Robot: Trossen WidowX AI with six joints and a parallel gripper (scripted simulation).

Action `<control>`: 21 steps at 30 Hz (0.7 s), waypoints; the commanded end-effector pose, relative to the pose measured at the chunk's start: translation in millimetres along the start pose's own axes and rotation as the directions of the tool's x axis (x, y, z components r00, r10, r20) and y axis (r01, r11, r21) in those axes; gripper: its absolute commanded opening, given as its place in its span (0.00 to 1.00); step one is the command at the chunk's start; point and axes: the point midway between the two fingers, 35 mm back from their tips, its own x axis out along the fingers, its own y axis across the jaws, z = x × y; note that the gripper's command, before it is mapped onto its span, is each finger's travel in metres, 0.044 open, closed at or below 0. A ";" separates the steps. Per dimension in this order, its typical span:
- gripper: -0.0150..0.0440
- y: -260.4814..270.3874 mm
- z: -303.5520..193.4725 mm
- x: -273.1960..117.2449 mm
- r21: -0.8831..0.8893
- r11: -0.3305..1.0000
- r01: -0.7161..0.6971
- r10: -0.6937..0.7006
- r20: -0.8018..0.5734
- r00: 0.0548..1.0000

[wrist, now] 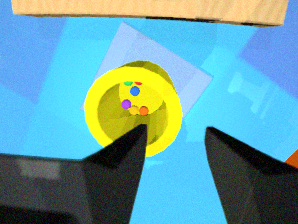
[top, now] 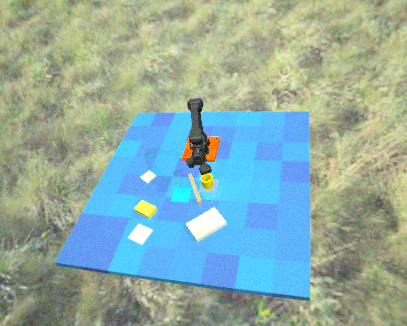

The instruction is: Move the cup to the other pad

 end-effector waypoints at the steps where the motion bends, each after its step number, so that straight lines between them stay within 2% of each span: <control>1: 0.54 0.1 -0.9 6.8 0.005 1.000 0.005 -0.005 -0.007 1.000; 21: 0.54 0.8 -1.0 39.7 0.005 1.000 0.005 -0.005 -0.007 1.000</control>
